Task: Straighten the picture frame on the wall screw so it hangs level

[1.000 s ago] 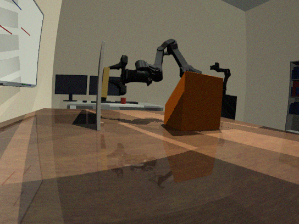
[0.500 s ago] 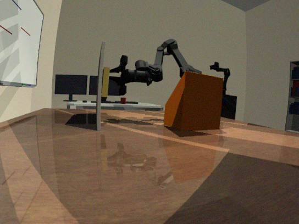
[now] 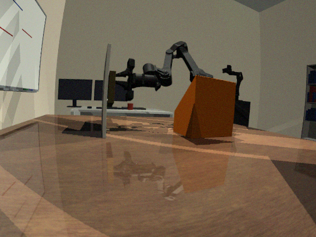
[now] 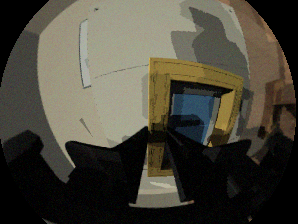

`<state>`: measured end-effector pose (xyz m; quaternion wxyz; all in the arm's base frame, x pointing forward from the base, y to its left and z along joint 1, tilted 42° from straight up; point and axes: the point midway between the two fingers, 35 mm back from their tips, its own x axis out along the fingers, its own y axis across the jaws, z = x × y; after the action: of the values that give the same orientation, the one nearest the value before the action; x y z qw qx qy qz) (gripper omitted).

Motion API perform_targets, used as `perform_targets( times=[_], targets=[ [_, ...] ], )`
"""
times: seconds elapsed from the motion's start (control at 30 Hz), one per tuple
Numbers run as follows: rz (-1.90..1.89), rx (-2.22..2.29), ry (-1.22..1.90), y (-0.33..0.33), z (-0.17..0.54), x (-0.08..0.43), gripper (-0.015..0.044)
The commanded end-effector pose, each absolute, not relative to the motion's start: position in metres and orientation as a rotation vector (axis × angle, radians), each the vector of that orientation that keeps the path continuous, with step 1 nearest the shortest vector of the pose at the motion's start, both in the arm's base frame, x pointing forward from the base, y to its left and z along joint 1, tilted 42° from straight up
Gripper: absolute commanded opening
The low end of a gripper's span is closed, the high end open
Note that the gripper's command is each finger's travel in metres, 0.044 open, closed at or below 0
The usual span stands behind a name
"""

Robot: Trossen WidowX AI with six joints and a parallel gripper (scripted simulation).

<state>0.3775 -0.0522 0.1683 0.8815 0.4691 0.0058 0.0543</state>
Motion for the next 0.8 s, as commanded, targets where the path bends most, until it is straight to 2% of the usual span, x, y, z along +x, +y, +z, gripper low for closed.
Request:
perform_targets(
  times=[0.0, 0.77],
  targets=[
    [0.113, 0.970, 0.010, -0.0516, 0.1694, 0.3775, 0.0000],
    [0.113, 0.971, 0.010, -0.0473, 0.1756, 0.3767, 0.0000]
  ],
)
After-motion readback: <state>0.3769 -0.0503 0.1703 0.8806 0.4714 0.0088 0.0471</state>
